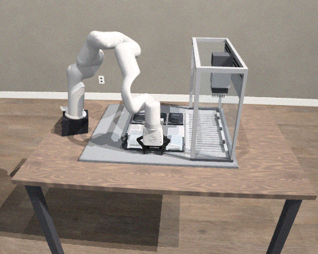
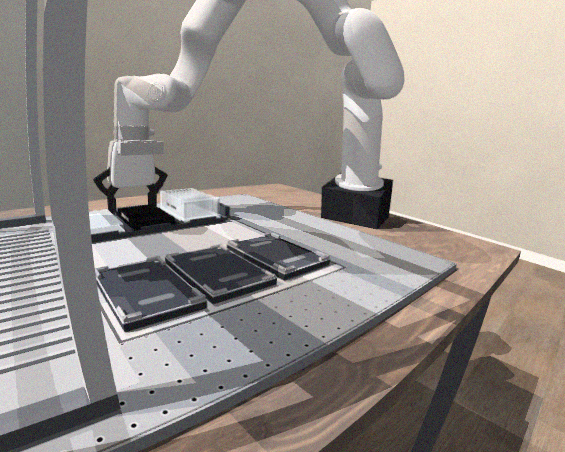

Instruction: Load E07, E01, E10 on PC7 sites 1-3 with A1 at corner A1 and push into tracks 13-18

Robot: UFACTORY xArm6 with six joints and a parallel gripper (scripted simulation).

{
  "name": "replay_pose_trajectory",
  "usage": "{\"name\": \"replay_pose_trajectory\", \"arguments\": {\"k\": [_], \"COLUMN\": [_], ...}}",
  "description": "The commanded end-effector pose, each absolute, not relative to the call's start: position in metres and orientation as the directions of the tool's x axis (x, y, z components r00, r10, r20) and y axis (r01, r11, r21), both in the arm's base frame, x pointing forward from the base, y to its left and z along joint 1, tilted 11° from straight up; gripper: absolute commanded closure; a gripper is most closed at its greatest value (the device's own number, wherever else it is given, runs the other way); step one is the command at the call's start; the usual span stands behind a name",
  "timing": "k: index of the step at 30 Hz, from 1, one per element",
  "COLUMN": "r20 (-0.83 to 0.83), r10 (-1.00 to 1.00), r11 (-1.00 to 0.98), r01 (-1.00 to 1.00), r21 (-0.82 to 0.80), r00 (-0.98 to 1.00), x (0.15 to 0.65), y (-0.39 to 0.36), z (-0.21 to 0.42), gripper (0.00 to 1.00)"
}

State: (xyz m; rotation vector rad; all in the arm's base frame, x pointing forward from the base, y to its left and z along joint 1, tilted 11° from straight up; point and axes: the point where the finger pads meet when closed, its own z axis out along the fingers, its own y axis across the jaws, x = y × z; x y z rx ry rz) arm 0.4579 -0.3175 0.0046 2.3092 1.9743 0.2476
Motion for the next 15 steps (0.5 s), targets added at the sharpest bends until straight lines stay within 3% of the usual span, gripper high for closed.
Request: {"name": "replay_pose_trajectory", "arguments": {"k": [1,15], "r20": [0.061,0.061], "r10": [0.987,0.987], "r11": [-0.158,-0.158], "r01": [0.971,0.971], "r21": [0.179,0.179], "r00": [0.150,0.150], "x": [0.4592,0.4601], "y": [-0.3163,-0.3103], "z": [0.0064,0.0068], "gripper": [0.00,0.00]}}
